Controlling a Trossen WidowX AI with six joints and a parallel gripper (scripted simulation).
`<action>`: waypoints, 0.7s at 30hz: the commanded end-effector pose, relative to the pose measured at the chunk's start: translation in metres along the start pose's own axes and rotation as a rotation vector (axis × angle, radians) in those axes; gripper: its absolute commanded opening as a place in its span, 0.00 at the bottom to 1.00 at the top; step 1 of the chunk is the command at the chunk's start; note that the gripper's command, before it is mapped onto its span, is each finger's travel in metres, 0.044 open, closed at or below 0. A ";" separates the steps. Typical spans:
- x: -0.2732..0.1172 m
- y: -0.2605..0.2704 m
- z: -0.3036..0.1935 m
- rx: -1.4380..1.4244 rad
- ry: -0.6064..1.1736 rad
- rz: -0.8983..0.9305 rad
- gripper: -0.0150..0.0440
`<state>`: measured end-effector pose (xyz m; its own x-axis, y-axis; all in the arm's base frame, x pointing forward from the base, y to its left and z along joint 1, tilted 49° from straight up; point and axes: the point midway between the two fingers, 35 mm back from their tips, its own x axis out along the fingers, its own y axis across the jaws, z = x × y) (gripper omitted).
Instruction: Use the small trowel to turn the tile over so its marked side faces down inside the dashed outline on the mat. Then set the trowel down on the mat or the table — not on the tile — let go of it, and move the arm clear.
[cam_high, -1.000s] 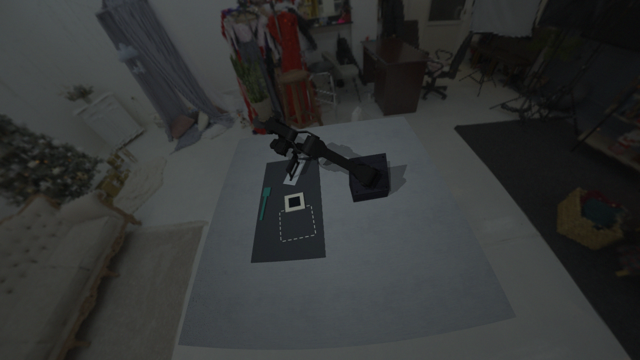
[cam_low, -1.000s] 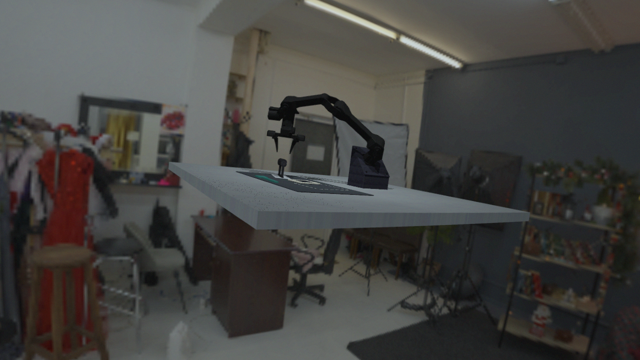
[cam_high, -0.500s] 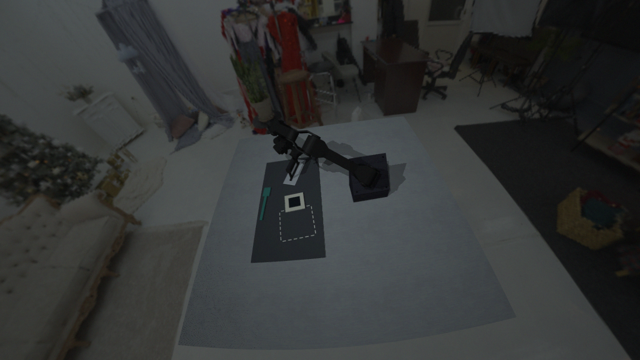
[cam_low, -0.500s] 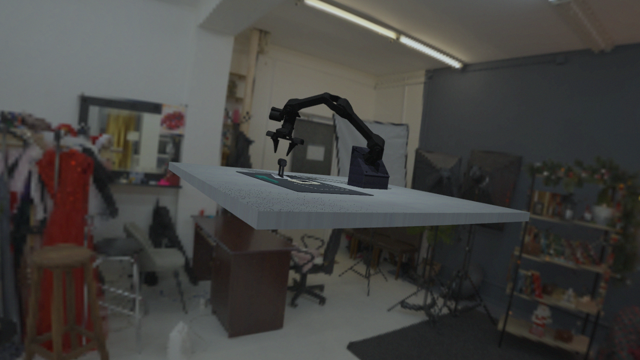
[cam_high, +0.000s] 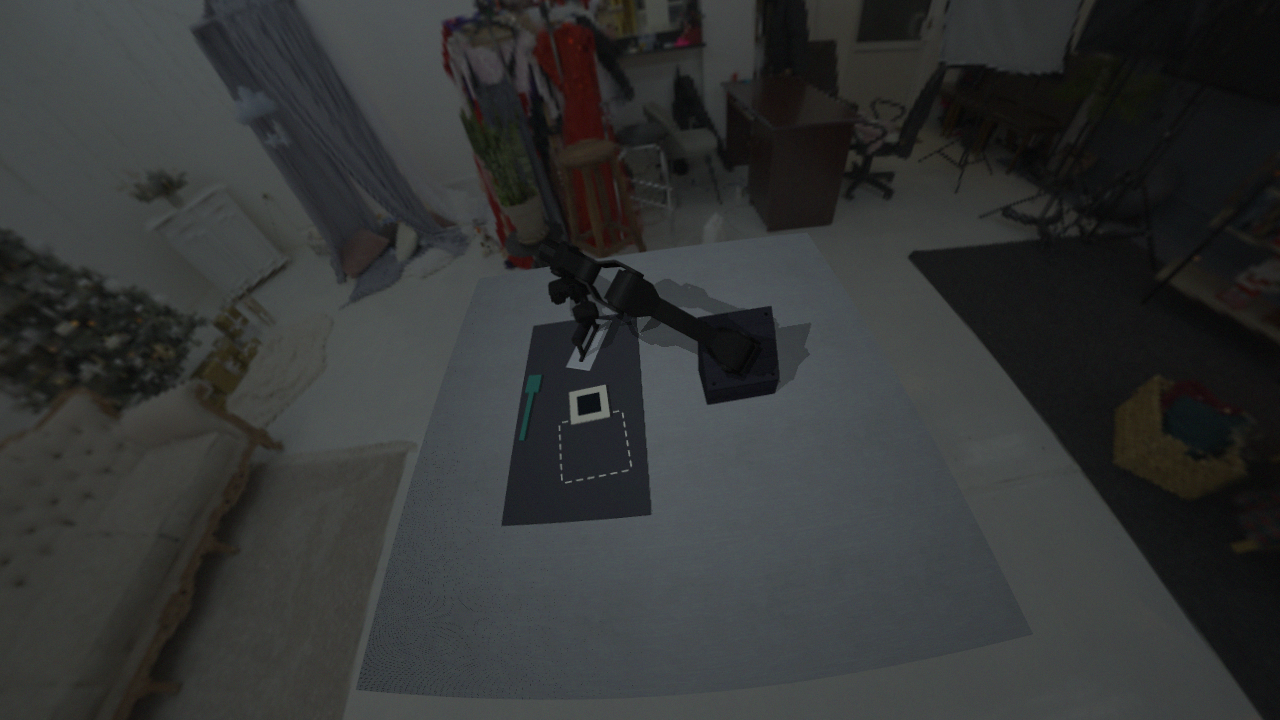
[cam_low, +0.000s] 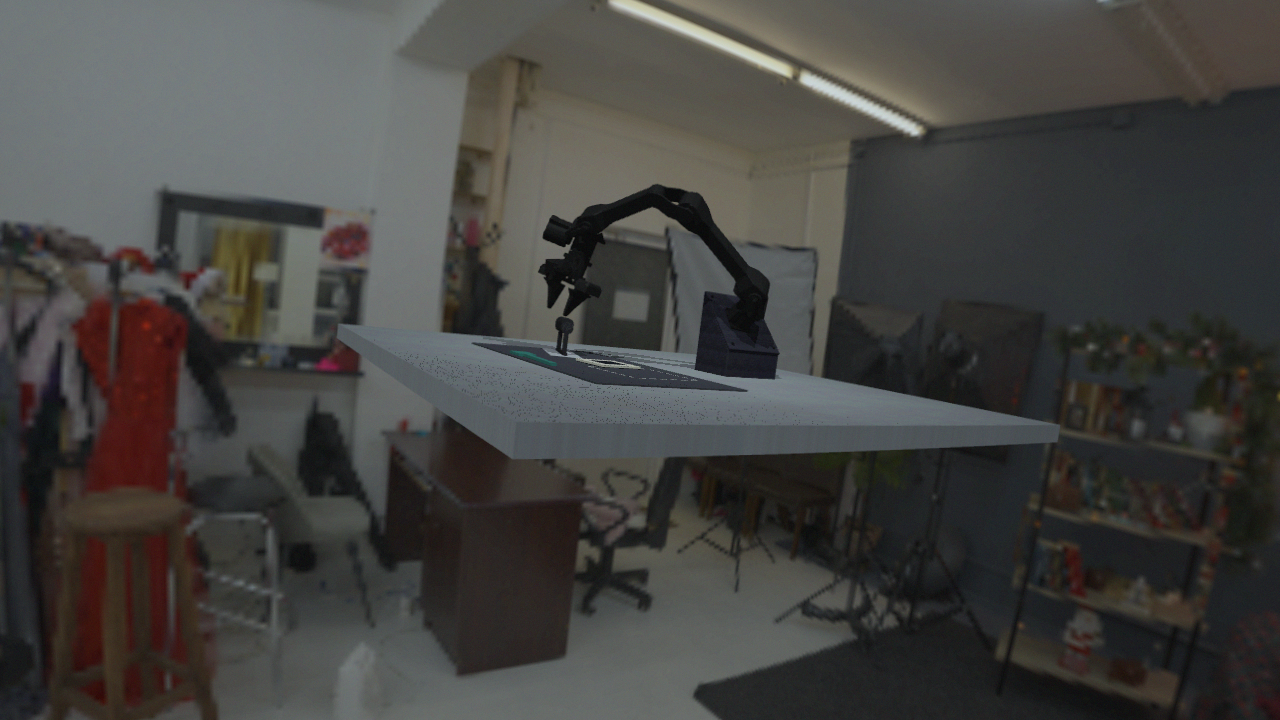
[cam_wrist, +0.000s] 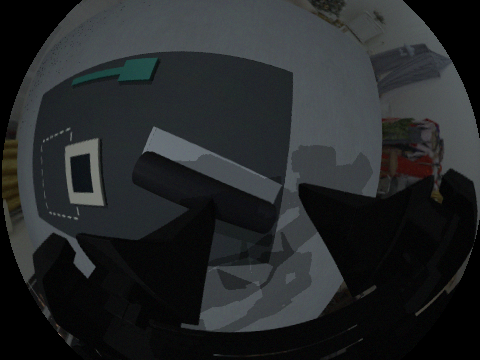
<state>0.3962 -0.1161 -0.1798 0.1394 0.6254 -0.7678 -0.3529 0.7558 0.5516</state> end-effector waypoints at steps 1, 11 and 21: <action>0.000 0.000 0.001 0.104 -0.026 -0.022 0.76; 0.004 -0.004 -0.002 0.436 -0.109 -0.071 0.76; 0.007 -0.003 -0.002 0.740 -0.217 -0.089 0.76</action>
<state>0.3956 -0.1157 -0.1901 0.3194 0.5312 -0.7847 0.3129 0.7226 0.6164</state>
